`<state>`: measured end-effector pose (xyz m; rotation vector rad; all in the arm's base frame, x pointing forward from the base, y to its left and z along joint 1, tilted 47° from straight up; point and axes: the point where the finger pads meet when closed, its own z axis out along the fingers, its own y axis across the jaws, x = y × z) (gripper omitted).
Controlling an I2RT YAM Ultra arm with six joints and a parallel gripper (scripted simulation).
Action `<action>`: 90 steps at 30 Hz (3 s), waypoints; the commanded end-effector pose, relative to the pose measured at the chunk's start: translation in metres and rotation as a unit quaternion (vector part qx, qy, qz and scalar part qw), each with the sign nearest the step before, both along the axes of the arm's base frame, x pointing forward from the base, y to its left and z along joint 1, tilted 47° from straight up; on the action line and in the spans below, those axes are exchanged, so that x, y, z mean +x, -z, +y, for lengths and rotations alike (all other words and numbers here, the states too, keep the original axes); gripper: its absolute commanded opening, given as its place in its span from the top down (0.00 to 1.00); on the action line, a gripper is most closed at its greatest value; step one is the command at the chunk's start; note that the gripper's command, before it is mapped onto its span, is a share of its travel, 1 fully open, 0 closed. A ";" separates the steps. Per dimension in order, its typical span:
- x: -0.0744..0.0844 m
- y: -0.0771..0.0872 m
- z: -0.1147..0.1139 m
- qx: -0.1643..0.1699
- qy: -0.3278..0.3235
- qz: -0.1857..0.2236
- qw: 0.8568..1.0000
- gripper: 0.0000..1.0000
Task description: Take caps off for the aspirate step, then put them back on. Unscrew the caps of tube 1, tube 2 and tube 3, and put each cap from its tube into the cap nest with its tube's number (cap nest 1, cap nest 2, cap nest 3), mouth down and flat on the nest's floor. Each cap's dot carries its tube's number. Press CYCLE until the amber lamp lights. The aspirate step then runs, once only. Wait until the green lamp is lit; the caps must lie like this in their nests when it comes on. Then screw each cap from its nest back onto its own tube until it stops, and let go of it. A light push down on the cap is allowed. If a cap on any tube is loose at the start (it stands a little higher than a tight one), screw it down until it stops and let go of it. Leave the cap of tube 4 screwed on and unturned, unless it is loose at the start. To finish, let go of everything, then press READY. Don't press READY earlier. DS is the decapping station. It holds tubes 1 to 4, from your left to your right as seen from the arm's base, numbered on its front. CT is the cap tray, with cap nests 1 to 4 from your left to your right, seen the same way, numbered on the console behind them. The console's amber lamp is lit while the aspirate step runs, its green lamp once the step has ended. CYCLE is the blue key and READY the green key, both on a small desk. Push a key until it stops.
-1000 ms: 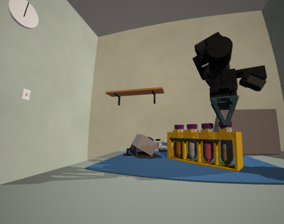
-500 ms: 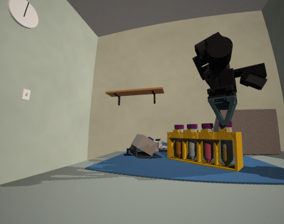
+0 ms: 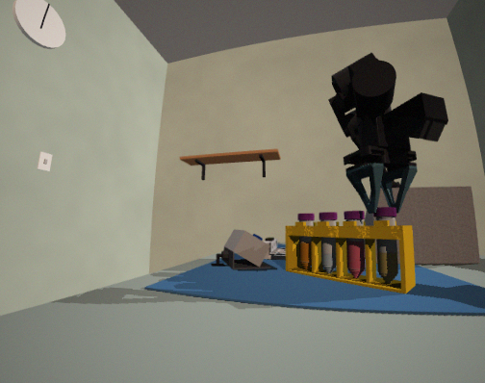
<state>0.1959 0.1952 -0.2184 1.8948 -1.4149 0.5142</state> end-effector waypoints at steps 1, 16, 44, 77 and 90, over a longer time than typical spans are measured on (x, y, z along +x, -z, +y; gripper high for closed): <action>0.002 -0.003 0.011 0.002 0.074 -0.090 0.993 0.51; 0.001 -0.003 0.012 -0.021 0.242 -0.269 0.932 0.51; 0.003 -0.023 0.033 -0.020 0.242 -0.268 0.932 1.00; 0.078 -0.117 -0.058 -0.068 0.572 -0.620 0.532 1.00; 0.124 -0.173 -0.115 -0.068 0.571 -0.621 0.532 1.00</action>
